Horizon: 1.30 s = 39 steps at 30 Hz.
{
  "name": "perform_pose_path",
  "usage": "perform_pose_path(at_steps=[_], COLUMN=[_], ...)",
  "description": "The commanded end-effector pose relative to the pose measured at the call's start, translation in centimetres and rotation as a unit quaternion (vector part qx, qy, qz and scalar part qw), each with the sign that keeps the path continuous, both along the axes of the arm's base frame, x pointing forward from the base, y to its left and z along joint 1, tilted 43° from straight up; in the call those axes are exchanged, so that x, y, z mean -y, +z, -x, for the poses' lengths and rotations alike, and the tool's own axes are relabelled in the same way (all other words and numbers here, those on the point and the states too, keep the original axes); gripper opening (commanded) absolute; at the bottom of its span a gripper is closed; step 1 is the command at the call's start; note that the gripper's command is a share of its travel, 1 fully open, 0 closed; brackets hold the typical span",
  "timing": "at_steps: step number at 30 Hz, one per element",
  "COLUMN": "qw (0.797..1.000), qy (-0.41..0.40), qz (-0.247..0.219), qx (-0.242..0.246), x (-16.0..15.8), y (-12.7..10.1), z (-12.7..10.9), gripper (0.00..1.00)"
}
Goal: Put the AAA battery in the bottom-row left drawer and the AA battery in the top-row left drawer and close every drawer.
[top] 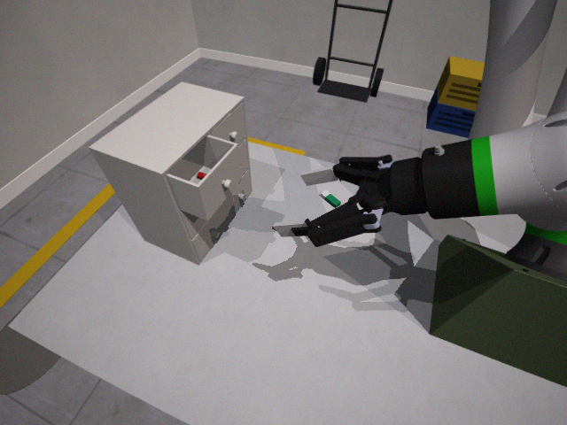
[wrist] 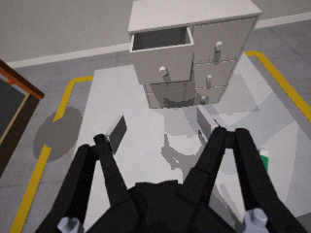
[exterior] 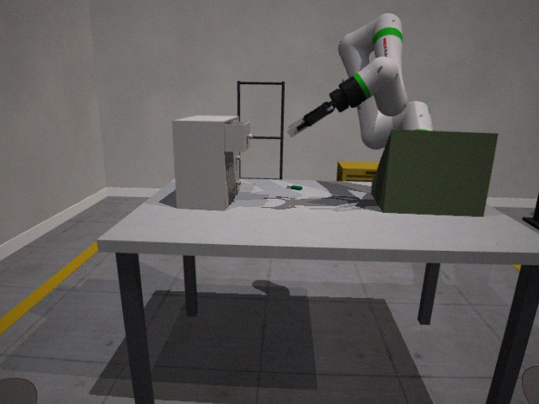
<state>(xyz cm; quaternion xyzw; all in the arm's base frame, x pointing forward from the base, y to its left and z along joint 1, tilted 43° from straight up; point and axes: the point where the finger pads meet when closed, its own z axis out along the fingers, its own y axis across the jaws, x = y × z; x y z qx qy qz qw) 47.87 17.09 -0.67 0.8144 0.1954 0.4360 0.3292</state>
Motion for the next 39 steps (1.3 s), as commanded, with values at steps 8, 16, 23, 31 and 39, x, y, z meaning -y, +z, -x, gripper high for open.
perform_pose_path(at_steps=[8, 16, 23, 31, 39], qw=[0.993, 0.993, 0.993, 0.993, 0.993], qy=[0.071, 0.071, 0.071, 0.071, 0.071], qz=[-0.016, -0.016, -0.016, -0.016, -0.016], qx=[0.095, 0.095, 0.095, 0.095, 0.095], x=[0.7, 0.7, 0.7, 1.0, 1.5], y=[0.7, 0.7, 0.7, 0.4, -0.1], z=[-1.1, -1.1, -1.4, -2.5, -5.1], gripper=[0.00, 0.00, 0.00, 0.00, 0.00])
